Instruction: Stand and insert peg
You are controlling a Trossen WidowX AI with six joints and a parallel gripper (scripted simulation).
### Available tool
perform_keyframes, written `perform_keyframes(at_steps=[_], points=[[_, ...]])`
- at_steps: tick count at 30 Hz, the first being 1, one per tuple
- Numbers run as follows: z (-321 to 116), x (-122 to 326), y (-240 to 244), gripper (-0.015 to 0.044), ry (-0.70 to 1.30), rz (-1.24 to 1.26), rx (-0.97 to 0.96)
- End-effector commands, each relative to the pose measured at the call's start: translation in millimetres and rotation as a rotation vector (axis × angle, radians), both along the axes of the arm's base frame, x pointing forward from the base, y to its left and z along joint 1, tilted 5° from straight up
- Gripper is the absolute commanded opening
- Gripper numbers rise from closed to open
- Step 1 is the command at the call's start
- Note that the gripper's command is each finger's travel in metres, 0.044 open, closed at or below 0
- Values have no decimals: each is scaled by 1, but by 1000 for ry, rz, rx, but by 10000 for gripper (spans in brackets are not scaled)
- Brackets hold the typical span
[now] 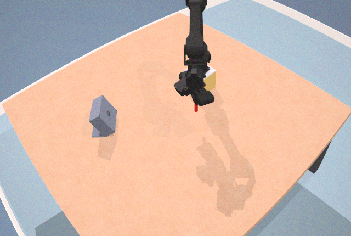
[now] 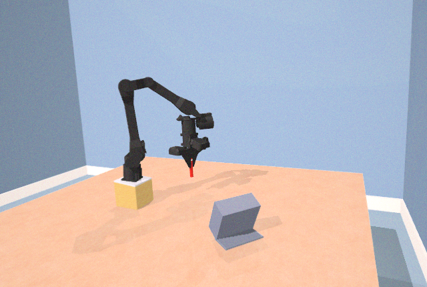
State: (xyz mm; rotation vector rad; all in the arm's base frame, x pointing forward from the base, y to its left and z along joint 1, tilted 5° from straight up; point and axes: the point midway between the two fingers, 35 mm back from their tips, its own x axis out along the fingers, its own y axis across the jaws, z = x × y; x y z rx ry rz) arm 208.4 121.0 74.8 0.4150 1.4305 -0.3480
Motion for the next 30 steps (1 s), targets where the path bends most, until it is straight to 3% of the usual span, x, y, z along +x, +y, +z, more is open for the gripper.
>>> perform_keyframes(at_steps=[1,30], points=[[0,6,-3,0,-28,-24,-8],[-15,57,-29,0,-266,-225,-58]])
